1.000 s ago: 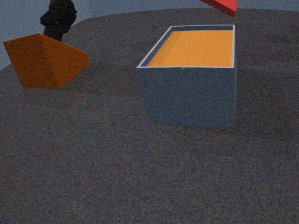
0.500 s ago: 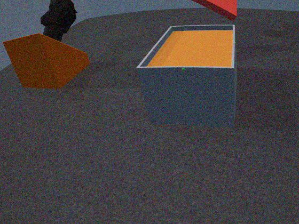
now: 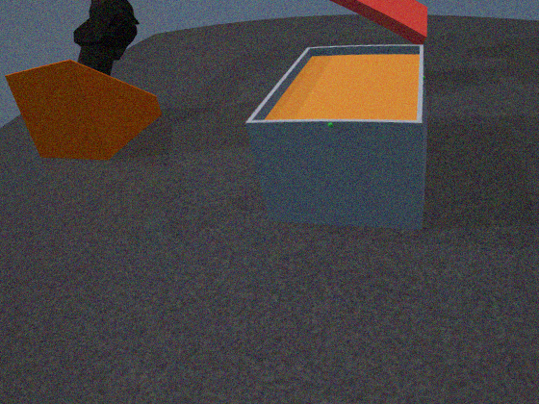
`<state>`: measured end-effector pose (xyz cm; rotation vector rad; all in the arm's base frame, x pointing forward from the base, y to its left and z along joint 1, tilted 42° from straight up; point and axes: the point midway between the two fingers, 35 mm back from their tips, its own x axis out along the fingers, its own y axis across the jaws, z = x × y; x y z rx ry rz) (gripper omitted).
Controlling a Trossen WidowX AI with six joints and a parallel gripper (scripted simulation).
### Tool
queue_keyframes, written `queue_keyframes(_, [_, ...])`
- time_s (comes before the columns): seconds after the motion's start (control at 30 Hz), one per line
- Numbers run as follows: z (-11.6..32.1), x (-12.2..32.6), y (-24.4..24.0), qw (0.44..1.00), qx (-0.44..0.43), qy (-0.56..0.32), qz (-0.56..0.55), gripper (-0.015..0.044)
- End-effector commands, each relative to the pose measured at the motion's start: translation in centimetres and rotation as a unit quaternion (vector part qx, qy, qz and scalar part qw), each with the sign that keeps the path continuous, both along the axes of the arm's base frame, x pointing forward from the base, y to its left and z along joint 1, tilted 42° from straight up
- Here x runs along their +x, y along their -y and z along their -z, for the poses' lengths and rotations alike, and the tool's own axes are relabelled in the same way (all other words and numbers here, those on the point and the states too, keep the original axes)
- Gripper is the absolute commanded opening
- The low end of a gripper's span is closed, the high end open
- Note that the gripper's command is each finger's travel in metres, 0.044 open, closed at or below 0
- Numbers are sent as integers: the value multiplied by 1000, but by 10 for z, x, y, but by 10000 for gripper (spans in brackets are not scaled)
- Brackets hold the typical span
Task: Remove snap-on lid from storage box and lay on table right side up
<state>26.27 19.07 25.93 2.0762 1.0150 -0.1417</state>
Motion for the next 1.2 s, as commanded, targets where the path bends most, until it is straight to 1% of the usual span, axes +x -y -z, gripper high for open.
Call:
queue_keyframes(0.0, [2, 2, -1, 1000, 1, 2, 6, 0])
queue_keyframes(1.17, [23, -1, -20, 1000, 2, 1, 6, 0])
